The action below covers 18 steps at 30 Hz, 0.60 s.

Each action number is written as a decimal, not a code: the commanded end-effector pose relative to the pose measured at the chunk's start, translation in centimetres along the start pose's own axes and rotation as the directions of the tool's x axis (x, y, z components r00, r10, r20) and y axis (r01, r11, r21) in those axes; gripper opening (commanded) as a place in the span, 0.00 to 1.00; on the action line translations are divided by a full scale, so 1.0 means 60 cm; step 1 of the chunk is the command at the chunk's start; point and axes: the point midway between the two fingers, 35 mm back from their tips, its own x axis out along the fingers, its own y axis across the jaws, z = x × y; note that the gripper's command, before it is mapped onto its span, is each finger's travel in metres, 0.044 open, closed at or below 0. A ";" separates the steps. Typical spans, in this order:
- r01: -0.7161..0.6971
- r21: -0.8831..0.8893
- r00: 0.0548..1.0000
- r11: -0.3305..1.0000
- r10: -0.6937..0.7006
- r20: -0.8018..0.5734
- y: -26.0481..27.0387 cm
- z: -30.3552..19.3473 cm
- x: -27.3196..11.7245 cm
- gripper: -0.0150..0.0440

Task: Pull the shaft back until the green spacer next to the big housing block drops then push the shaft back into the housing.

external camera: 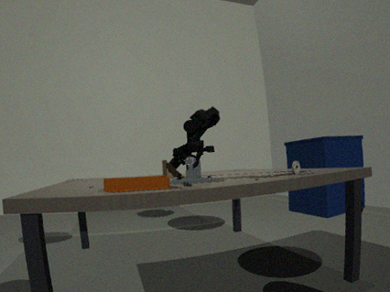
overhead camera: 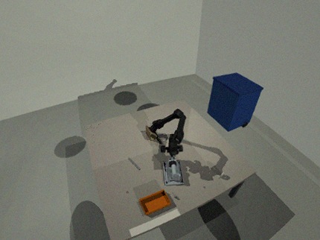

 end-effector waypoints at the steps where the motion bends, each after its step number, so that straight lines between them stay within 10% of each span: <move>1: 0.001 -0.006 1.000 1.000 -0.001 0.007 0.000 0.006 -0.003 0.25; 18: 0.001 -0.006 1.000 1.000 -0.001 0.007 0.000 0.017 -0.003 0.25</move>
